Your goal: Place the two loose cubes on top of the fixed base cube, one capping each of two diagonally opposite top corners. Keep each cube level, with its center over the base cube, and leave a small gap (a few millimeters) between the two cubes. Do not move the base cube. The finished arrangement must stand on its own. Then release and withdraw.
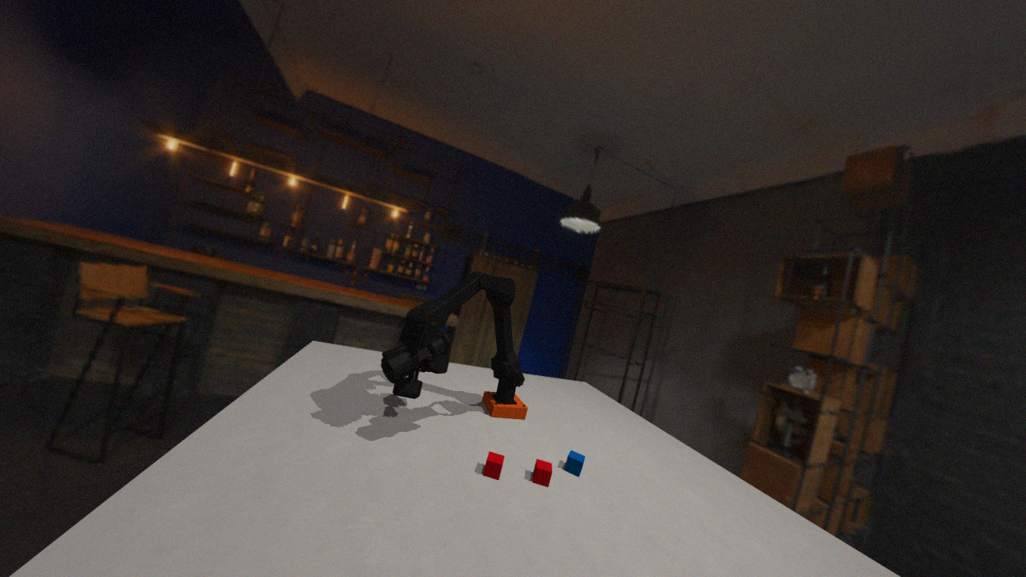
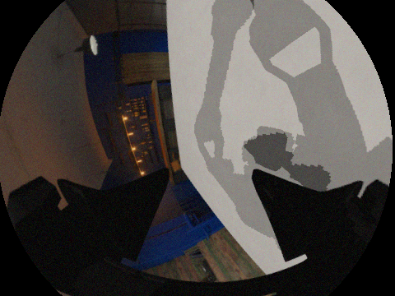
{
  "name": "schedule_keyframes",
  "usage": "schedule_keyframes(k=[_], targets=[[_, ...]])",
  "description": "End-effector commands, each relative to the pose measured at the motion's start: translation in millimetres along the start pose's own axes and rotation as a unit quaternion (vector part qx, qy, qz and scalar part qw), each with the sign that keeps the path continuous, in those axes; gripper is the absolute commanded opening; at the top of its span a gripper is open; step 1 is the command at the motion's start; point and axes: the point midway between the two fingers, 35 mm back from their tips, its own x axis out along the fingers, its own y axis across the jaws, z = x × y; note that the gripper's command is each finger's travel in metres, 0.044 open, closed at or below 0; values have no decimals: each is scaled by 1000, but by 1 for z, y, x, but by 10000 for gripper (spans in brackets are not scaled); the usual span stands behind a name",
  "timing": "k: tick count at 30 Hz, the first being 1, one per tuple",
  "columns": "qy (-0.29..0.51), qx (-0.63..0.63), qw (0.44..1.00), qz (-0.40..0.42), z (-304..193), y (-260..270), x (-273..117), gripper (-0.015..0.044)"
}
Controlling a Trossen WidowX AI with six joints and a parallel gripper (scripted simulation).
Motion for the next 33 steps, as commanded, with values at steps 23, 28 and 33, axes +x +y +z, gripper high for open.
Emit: schedule_keyframes(k=[23,28,33], targets=[[-21,215,921,-324,85,-97,-200,265],[-68,232,892,-382,126,-108,-242,265],[-125,236,865,-425,174,-112,-280,265]])
